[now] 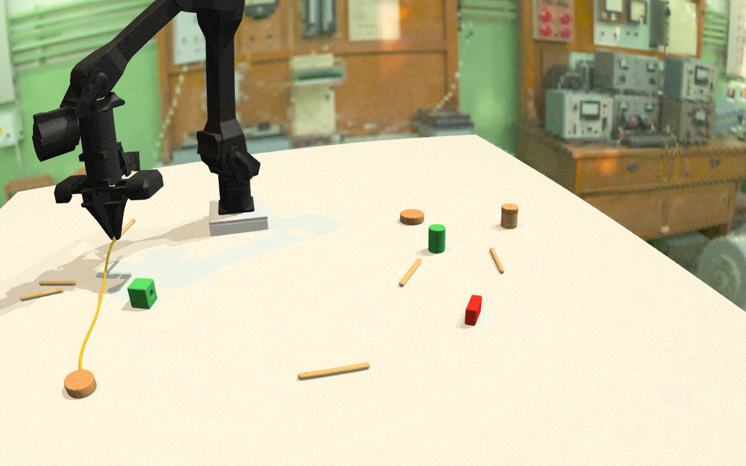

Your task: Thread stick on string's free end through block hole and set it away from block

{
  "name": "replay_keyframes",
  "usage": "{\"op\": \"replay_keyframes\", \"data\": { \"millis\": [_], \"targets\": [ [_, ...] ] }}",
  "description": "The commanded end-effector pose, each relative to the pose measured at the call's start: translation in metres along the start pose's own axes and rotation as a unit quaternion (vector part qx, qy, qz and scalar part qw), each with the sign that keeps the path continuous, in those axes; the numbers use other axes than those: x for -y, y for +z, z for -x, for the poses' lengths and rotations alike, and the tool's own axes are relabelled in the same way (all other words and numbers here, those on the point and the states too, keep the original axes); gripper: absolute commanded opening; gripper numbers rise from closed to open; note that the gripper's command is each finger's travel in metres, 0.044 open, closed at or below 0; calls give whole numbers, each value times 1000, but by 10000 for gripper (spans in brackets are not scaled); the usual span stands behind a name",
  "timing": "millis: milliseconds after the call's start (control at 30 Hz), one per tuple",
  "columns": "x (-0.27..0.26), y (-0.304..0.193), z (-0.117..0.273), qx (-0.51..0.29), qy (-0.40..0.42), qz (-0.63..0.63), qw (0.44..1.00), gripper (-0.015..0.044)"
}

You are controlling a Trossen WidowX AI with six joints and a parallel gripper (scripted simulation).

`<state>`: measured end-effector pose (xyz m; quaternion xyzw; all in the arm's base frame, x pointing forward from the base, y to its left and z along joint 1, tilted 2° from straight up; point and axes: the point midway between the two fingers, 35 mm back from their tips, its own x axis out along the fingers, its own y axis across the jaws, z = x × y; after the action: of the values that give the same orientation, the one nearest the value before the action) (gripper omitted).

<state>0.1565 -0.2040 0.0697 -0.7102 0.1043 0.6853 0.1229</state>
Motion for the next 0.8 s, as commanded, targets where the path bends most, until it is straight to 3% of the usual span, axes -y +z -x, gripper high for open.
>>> {"op": "replay_keyframes", "data": {
  "millis": [0, 367, 767],
  "targets": [
    [-3, -6, 3, -3, 3, 69, 998, 0],
    [-8, -17, 6, -3, 4, 262, 965, 0],
    [-12, -29, 8, -3, 6, 461, 887, 0]
  ]
}}
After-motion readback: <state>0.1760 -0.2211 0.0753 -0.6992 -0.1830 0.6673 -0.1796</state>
